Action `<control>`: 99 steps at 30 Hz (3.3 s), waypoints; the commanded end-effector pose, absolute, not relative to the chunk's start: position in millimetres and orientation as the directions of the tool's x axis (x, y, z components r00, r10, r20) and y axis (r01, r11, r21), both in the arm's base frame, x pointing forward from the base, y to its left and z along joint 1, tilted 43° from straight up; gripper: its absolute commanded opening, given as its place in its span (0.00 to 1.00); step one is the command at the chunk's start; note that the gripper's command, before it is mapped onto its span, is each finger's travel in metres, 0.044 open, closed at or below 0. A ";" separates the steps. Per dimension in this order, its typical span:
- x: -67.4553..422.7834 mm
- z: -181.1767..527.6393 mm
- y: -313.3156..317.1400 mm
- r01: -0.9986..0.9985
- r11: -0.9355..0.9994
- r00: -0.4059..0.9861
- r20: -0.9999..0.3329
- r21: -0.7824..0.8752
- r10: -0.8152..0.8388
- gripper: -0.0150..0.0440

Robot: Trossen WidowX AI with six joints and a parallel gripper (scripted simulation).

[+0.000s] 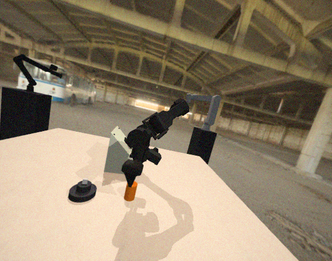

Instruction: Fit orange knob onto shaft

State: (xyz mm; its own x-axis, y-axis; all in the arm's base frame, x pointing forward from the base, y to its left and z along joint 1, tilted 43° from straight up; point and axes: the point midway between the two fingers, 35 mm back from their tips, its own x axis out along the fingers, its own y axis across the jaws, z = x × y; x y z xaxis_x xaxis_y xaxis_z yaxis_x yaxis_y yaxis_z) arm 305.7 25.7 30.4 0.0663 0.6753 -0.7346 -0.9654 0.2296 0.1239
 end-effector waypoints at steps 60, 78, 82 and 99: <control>309.2 -16.9 69.5 -0.964 0.231 0.064 -0.731 0.131 0.680 0.35; 316.1 72.7 -1.4 -0.964 0.232 0.063 -0.736 0.130 0.674 0.25; 312.1 91.8 -13.2 -0.964 0.231 0.063 -0.734 0.130 0.677 0.25; 301.9 102.2 -21.2 -0.939 0.344 0.223 -0.745 0.010 0.628 0.25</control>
